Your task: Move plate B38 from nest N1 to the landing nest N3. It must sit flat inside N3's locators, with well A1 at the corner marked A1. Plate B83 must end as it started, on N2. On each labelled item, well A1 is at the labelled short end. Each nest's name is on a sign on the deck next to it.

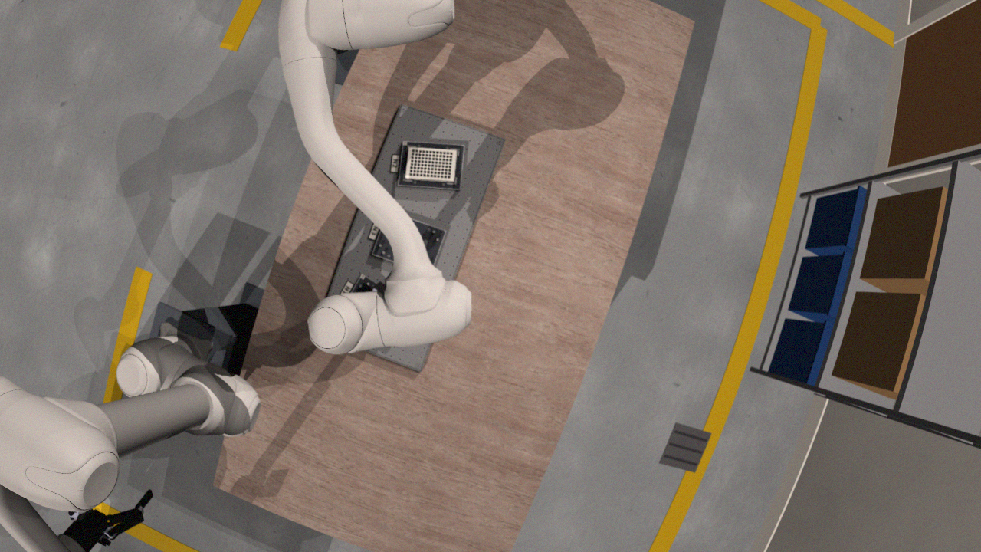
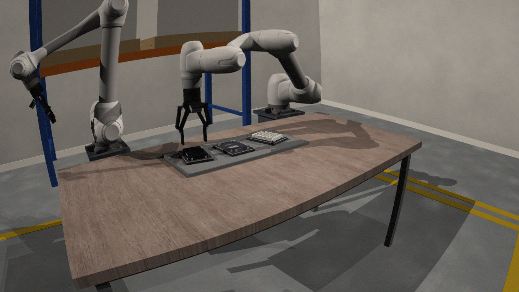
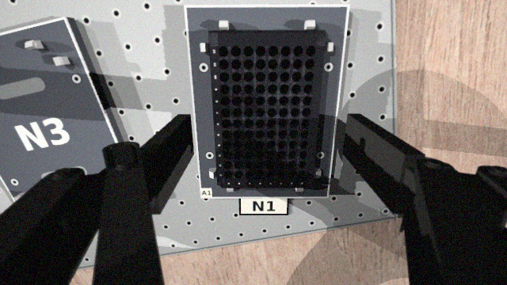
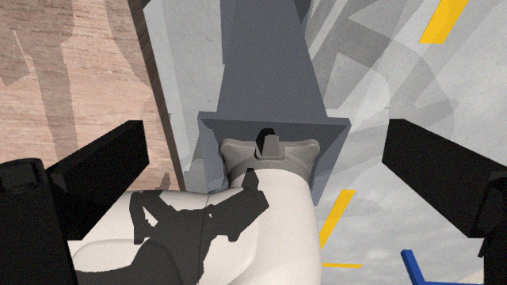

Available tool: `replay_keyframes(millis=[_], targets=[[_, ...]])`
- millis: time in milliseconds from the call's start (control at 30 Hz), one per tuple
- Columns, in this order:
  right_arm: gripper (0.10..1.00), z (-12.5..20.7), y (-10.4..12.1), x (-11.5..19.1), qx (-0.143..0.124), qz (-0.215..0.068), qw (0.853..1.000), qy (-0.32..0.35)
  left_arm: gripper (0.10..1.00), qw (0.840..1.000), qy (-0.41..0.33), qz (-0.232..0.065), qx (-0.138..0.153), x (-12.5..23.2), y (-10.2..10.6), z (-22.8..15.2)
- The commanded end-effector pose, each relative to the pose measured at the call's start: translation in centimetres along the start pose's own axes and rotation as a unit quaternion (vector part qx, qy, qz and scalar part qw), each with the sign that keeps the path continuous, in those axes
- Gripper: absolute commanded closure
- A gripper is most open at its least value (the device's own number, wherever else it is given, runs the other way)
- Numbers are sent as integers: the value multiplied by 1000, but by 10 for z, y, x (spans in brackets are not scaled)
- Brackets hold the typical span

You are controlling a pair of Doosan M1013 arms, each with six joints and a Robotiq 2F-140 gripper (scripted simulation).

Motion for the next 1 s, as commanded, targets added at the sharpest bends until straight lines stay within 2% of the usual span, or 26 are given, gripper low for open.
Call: replay_keyframes(millis=[0, 967], targets=[[98, 0, -1, 0, 0, 1, 1000, 0, 400, 1000, 0, 1, 1, 0, -2, 0], [98, 0, -1, 0, 0, 1, 1000, 0, 400, 1000, 0, 1, 1, 0, 14, 0]])
Point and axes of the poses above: on each arm, the point where the finger pads meet when closed, its own y axis out along the fingers, its own z axis across the jaws, x = y × z, the point moved 7 cm from there along -y, back along the fingers, and after that the axes turned 14 degrees about -y, right-handed, at the moved point
